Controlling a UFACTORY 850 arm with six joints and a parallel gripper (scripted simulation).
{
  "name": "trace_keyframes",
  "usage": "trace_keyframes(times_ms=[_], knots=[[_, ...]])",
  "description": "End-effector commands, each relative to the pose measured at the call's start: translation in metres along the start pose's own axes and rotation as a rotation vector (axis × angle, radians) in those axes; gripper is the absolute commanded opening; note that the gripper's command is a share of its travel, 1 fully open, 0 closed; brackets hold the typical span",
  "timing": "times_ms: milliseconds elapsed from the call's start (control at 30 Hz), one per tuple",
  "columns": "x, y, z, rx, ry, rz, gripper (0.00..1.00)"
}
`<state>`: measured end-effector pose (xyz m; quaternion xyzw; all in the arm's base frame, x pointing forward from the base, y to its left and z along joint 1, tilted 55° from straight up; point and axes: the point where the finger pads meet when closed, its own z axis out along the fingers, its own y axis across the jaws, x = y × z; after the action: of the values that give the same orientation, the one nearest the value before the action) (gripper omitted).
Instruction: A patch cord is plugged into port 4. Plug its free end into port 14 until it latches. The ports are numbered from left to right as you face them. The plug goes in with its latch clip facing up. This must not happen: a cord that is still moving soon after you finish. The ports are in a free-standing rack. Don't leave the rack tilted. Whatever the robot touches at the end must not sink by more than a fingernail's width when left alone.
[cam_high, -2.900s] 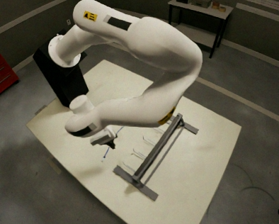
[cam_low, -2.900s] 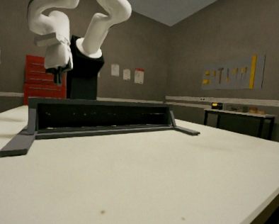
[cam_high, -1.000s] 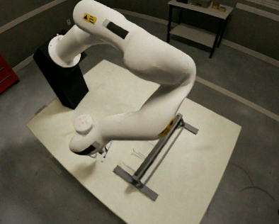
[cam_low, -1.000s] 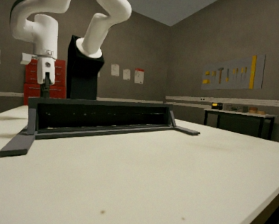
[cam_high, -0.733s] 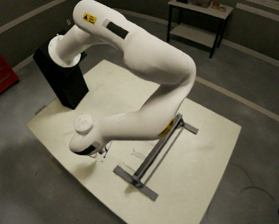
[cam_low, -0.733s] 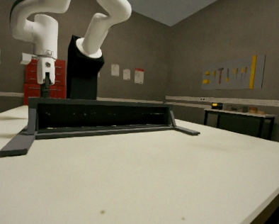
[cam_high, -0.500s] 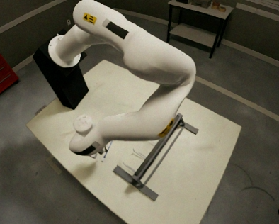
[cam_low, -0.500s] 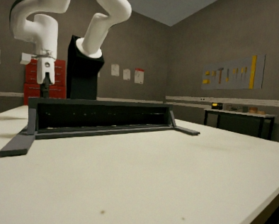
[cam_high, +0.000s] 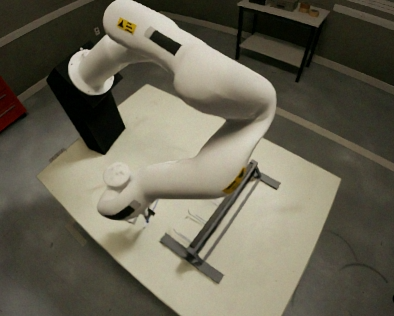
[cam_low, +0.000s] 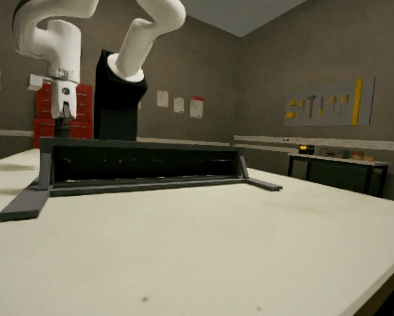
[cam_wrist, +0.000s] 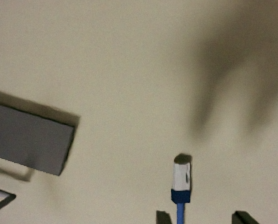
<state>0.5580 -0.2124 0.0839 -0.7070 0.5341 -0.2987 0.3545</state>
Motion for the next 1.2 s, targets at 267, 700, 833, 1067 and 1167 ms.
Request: trace_keyframes(times_ms=[267,700,833,1067,1167], knots=[[0.0003,-0.0001,-0.0003,0.000,0.001,0.000,0.39],[0.0003,-0.0001,-0.0003,0.000,0.001,0.000,0.39],[0.0003,-0.0001,0.0000,0.000,0.001,0.000,0.39],[0.0003,-0.0001,0.0021,0.000,0.001,0.000,0.39],[0.0003,-0.0001,0.0046,0.000,0.001,0.000,0.39]])
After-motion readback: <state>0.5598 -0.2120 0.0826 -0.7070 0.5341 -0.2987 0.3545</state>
